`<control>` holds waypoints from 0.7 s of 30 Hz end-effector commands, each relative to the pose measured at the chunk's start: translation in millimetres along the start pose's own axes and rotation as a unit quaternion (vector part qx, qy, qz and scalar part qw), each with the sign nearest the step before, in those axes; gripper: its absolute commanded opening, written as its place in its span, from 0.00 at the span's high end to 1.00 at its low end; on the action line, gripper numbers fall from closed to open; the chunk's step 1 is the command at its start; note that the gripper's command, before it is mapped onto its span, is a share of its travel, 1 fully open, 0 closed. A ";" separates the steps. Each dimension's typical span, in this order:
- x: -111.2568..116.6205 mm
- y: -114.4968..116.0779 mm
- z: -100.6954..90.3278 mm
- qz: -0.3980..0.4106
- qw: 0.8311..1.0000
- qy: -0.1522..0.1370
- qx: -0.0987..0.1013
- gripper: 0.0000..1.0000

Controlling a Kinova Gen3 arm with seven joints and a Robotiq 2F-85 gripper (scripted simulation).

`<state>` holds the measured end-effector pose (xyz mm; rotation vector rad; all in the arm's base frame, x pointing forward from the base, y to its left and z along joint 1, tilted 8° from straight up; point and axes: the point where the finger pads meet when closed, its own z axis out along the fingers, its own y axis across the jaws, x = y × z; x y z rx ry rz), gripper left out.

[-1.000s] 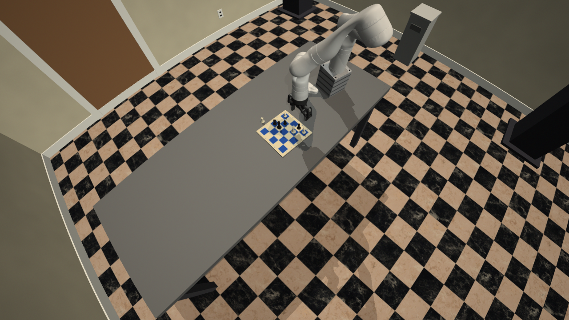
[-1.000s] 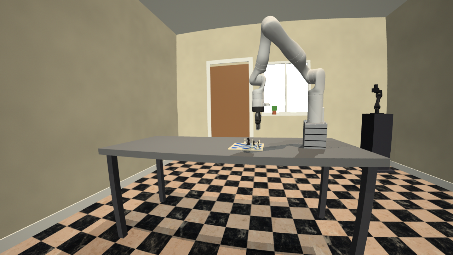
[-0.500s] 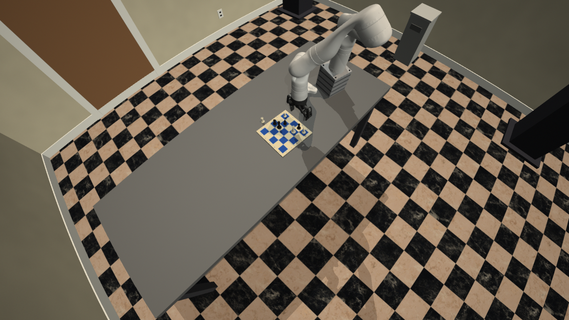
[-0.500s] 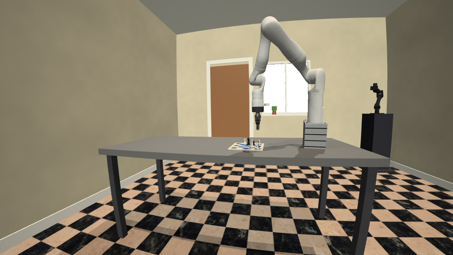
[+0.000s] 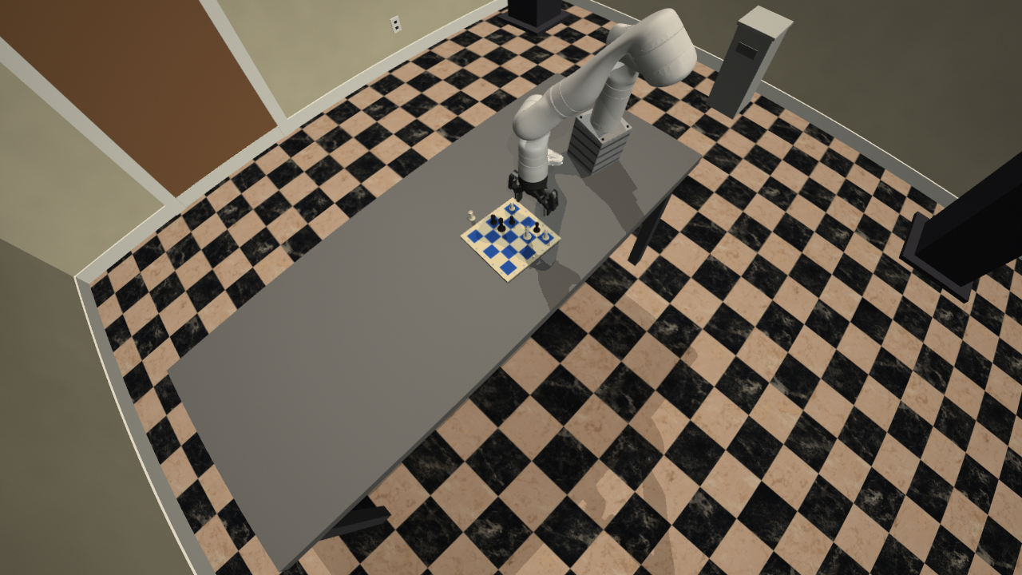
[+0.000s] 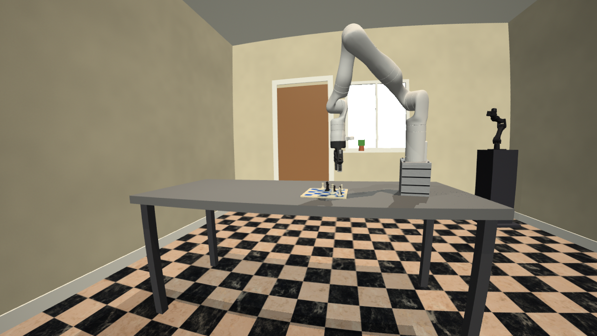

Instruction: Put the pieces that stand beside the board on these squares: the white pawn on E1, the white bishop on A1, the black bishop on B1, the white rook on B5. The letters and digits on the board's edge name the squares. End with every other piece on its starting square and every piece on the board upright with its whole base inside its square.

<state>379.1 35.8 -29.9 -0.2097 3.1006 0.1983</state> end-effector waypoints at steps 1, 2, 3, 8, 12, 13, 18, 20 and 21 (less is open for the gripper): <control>-3.0 -6.2 0.3 -0.016 1.000 -0.001 0.000 0.00; -3.8 -7.7 0.5 -0.027 1.000 -0.001 0.000 0.00; -4.7 -9.3 0.7 -0.038 0.999 -0.001 0.000 0.00; -7.5 -14.4 1.5 -0.075 0.997 0.000 0.000 0.00; -11.6 -22.1 2.6 -0.128 0.992 0.001 -0.001 0.00; -12.7 -24.2 2.9 -0.143 0.990 0.001 -0.001 0.00; -18.3 -35.5 4.4 -0.219 0.976 0.002 -0.002 0.00; -20.6 -40.4 5.0 -0.251 0.968 0.002 -0.002 0.00; -21.8 -43.0 5.3 -0.267 0.964 0.002 -0.002 0.00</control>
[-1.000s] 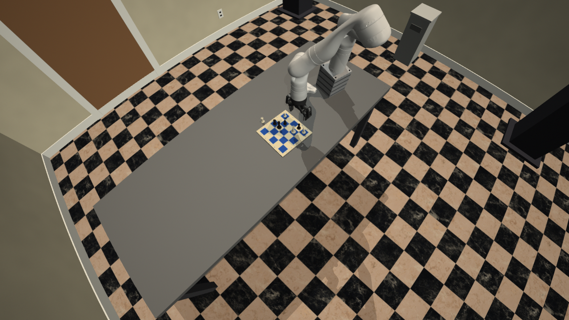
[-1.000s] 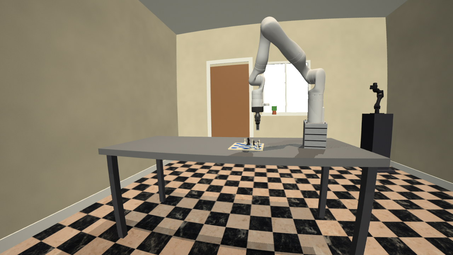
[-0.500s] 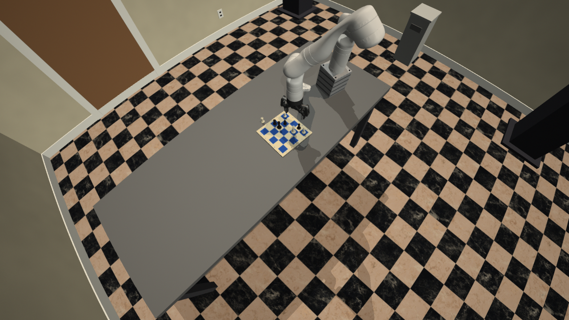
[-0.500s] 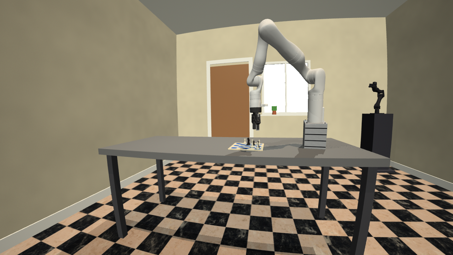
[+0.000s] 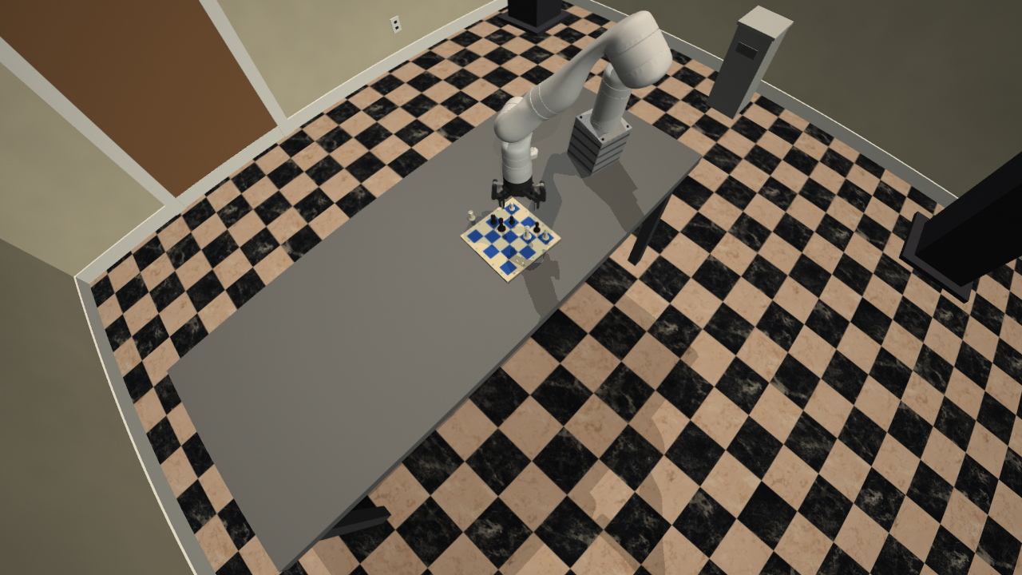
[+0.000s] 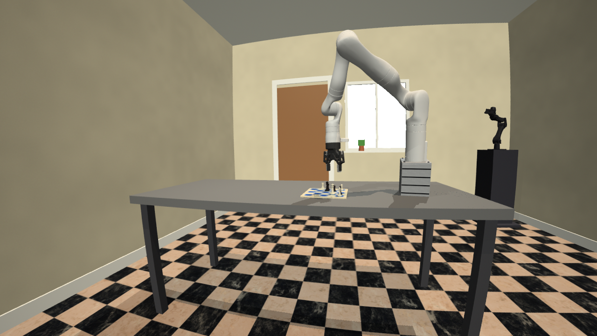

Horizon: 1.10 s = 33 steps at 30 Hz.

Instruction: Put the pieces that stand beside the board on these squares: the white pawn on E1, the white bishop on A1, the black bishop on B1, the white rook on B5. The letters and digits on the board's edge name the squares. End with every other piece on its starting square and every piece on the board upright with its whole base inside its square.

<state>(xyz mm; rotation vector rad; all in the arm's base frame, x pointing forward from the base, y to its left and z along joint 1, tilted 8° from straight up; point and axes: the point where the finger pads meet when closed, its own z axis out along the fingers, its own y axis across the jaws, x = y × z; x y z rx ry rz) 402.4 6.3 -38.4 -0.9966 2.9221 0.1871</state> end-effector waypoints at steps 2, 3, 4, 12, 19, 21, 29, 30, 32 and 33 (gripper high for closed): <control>2.3 -9.9 0.2 -0.010 1.000 -0.003 0.001 0.00; 2.6 -12.8 0.5 -0.027 1.000 -0.002 0.001 0.00; 2.9 -15.7 0.8 -0.044 0.999 -0.002 0.001 0.00; 5.9 -40.1 2.9 -0.188 0.982 -0.002 0.000 0.00; 8.6 -55.9 4.0 -0.278 0.961 -0.002 0.001 0.00; 9.8 -62.3 4.4 -0.313 0.950 -0.002 0.001 0.00; 15.2 -87.2 5.8 -0.444 0.896 -0.002 0.002 0.00; 15.9 -90.2 5.9 -0.459 0.889 -0.002 0.002 0.00; 17.4 -96.0 6.1 -0.488 0.873 -0.002 0.003 0.00; 18.1 -98.9 6.2 -0.502 0.865 -0.002 0.003 0.00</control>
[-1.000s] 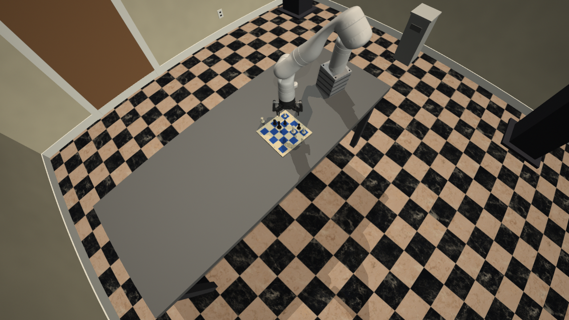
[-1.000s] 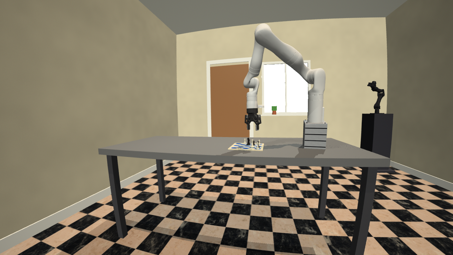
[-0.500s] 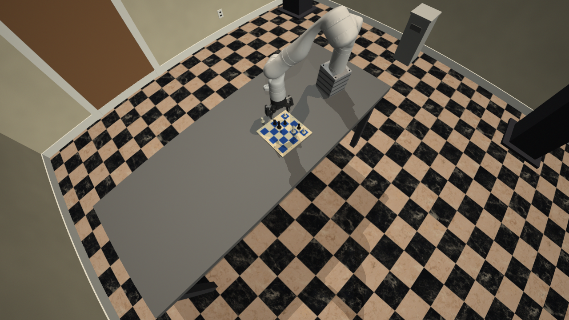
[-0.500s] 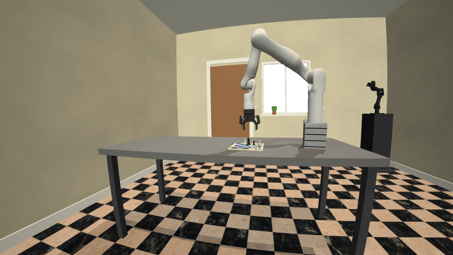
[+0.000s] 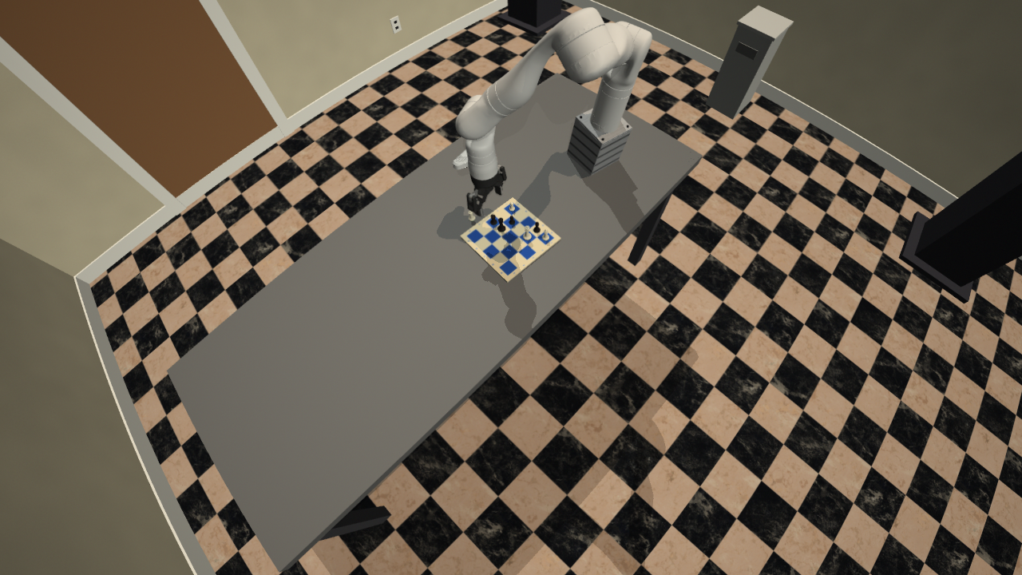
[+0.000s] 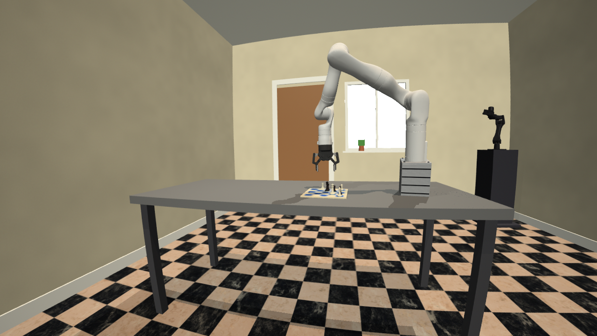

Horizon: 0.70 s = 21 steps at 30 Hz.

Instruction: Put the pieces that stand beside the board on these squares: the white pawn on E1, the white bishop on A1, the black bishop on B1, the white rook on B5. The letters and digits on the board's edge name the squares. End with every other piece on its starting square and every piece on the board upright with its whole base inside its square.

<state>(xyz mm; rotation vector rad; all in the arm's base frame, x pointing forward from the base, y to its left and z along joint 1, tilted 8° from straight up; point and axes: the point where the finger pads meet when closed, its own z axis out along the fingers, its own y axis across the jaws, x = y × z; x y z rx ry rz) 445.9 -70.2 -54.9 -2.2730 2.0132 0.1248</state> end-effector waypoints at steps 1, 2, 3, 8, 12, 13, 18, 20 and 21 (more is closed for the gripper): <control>14.4 -2.1 -0.5 -0.024 1.000 0.000 0.004 0.00; 14.4 -2.1 -0.5 -0.024 1.000 0.000 0.004 0.00; 14.4 -2.1 -0.5 -0.024 1.000 0.000 0.004 0.00; 27.7 -5.7 -0.1 -0.097 0.995 0.001 0.005 0.00; 37.3 -8.0 0.0 -0.149 0.989 0.002 0.006 0.00; 39.5 -8.6 0.1 -0.161 0.987 0.002 0.006 0.00; 49.5 -10.8 0.1 -0.213 0.977 0.003 0.007 0.00; 49.5 -10.8 0.1 -0.213 0.977 0.003 0.007 0.00; 51.3 -11.2 0.1 -0.222 0.975 0.004 0.008 0.00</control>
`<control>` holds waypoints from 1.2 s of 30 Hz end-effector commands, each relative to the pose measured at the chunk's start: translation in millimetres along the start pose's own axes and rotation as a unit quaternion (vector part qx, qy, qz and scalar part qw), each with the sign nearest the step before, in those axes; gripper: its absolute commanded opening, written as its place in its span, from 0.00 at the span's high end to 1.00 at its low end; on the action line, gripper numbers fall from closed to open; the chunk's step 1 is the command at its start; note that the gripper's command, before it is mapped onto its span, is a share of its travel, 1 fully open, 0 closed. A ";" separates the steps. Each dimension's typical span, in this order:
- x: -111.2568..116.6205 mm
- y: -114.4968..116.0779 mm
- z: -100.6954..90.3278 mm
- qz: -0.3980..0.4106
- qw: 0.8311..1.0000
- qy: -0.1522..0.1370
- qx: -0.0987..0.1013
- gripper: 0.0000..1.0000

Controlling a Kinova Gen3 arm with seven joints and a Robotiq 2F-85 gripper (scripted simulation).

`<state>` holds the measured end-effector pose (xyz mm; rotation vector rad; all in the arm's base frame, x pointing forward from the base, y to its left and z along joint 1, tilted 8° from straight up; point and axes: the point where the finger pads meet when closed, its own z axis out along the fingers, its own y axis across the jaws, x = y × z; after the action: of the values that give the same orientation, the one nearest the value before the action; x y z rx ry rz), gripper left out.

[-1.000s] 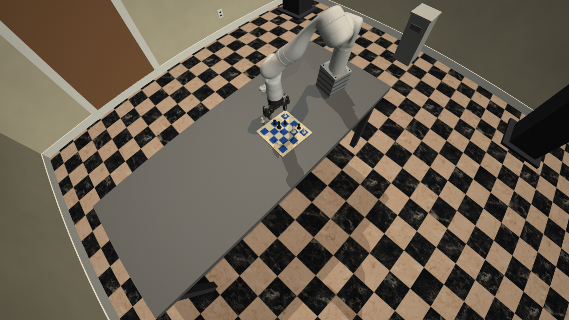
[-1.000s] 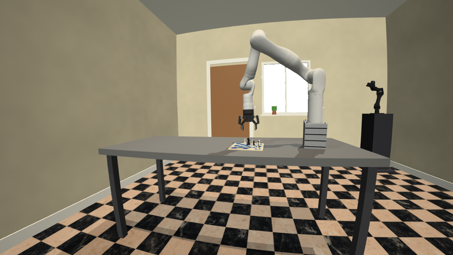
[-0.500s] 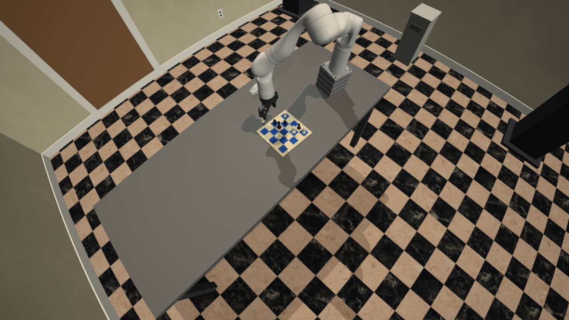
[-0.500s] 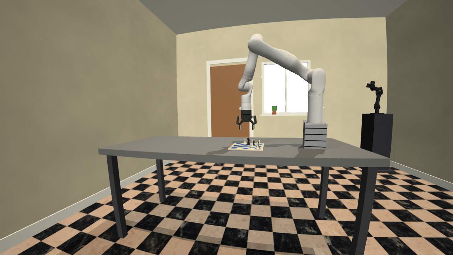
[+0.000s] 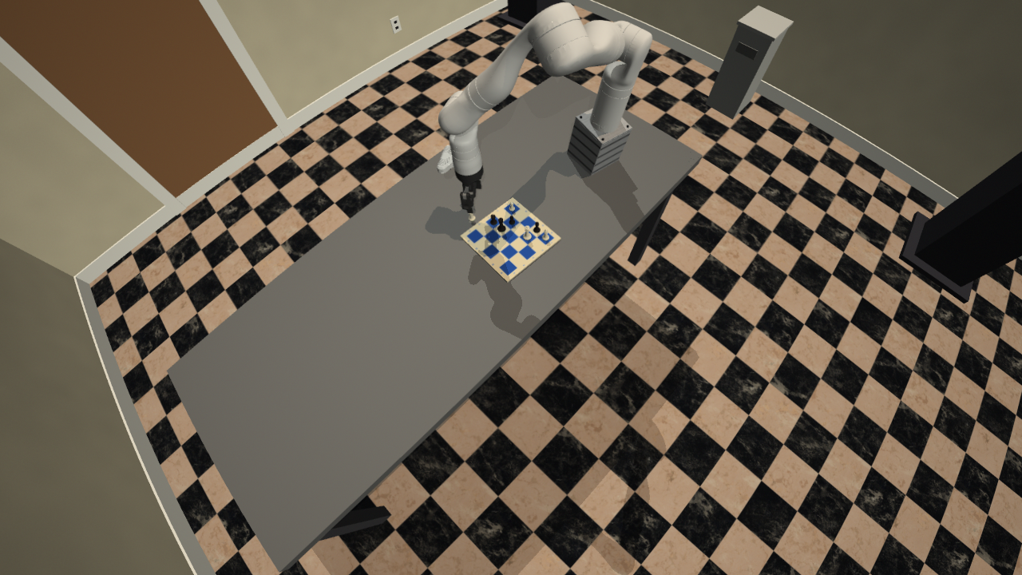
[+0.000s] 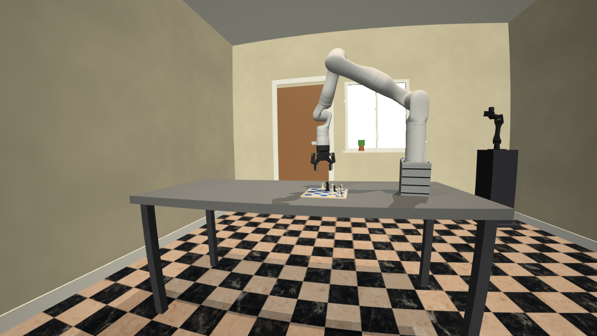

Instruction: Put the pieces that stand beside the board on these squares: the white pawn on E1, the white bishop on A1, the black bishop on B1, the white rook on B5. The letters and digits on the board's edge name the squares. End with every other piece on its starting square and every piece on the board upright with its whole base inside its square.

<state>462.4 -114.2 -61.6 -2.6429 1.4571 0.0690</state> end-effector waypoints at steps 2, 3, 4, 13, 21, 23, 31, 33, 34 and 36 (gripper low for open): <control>7.9 2.9 -0.8 -0.020 1.000 0.001 0.002 0.00; 9.4 3.2 -0.7 -0.028 1.000 0.002 0.002 0.00; 10.8 3.6 -0.7 -0.035 0.999 0.002 0.002 0.00; 19.8 5.9 -0.7 -0.083 0.997 0.003 0.003 0.00; 22.4 6.6 -0.8 -0.096 0.995 0.004 0.003 0.00; 22.8 6.7 -0.8 -0.099 0.995 0.004 0.003 0.00; 23.2 6.8 -0.8 -0.101 0.995 0.004 0.003 0.63; 23.2 6.8 -0.8 -0.101 0.995 0.004 0.003 0.63; 23.2 6.8 -0.8 -0.101 0.995 0.004 0.003 0.63; 23.2 6.8 -0.8 -0.101 0.995 0.004 0.003 0.63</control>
<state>468.4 -137.0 -64.5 -2.7713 1.1825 0.0384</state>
